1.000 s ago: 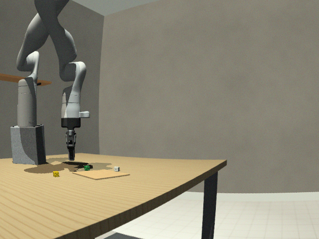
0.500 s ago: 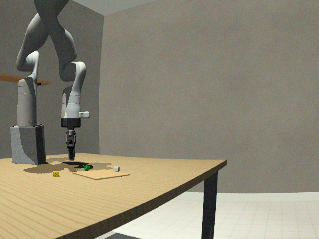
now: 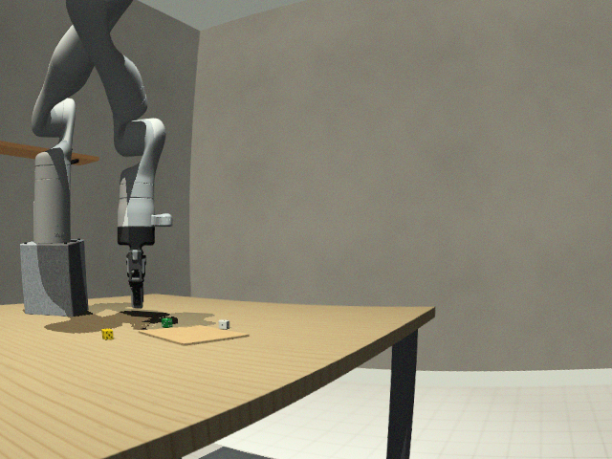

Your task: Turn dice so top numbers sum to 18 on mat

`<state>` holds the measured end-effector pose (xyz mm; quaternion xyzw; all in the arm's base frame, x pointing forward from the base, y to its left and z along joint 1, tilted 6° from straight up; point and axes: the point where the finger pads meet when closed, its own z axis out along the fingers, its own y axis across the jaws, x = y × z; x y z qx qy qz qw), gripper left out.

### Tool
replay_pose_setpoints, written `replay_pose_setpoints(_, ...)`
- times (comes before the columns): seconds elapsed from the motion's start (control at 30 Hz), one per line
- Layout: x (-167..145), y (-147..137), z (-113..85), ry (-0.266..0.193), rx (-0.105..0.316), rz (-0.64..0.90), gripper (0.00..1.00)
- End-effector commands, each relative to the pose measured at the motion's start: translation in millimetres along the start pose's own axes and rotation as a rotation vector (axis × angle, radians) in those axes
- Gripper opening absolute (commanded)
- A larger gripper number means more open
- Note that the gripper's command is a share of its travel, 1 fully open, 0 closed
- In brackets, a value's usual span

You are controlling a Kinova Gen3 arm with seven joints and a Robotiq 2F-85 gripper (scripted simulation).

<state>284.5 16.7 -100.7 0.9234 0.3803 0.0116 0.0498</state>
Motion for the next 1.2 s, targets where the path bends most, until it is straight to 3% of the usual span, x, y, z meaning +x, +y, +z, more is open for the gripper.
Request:
replay_pose_setpoints(0.0,1,0,-0.3,0.001,-0.001,0.000,1.00)
replay_pose_setpoints(0.3,16,3,-0.4,0.001,-0.001,0.000,1.00)
replay_pose_setpoints(0.8,93,19,-0.4,0.001,-0.001,0.000,1.00)
replay_pose_setpoints(1.17,108,22,-0.5,0.001,-0.001,0.000,1.00)
